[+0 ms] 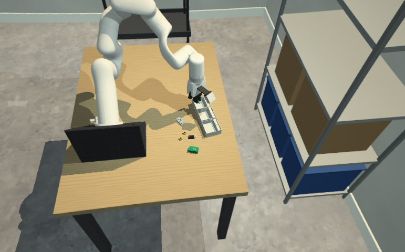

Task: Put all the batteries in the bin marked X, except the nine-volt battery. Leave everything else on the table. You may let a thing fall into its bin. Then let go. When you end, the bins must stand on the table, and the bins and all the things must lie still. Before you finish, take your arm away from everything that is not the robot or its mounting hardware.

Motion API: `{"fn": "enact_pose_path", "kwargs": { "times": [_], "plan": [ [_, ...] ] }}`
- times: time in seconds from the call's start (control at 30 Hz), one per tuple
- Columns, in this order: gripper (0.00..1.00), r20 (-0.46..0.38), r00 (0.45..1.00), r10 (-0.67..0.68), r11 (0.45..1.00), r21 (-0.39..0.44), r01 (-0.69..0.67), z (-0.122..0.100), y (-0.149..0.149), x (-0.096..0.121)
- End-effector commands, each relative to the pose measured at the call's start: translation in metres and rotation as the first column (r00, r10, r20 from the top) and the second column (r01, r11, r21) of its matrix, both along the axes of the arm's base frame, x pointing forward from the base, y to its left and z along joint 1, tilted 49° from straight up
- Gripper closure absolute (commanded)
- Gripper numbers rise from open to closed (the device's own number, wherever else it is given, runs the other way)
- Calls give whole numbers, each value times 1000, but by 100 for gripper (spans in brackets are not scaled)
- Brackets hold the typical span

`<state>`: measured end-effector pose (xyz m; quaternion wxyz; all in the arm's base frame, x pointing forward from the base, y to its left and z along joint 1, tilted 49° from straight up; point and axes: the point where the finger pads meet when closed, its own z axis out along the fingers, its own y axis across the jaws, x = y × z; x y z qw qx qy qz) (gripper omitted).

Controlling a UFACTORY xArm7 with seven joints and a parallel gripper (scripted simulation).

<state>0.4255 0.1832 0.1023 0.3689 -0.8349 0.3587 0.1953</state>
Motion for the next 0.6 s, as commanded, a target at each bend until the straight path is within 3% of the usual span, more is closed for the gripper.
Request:
{"fn": "enact_pose_path", "kwargs": {
  "times": [0.0,0.4,0.57],
  "plan": [
    [100,-102,991,-84,996,-21,83,8,8,22],
    [100,-327,904,-276,961,-93,260,8,8,22],
    [100,-335,899,-282,959,-97,265,7,8,21]
  ]
}}
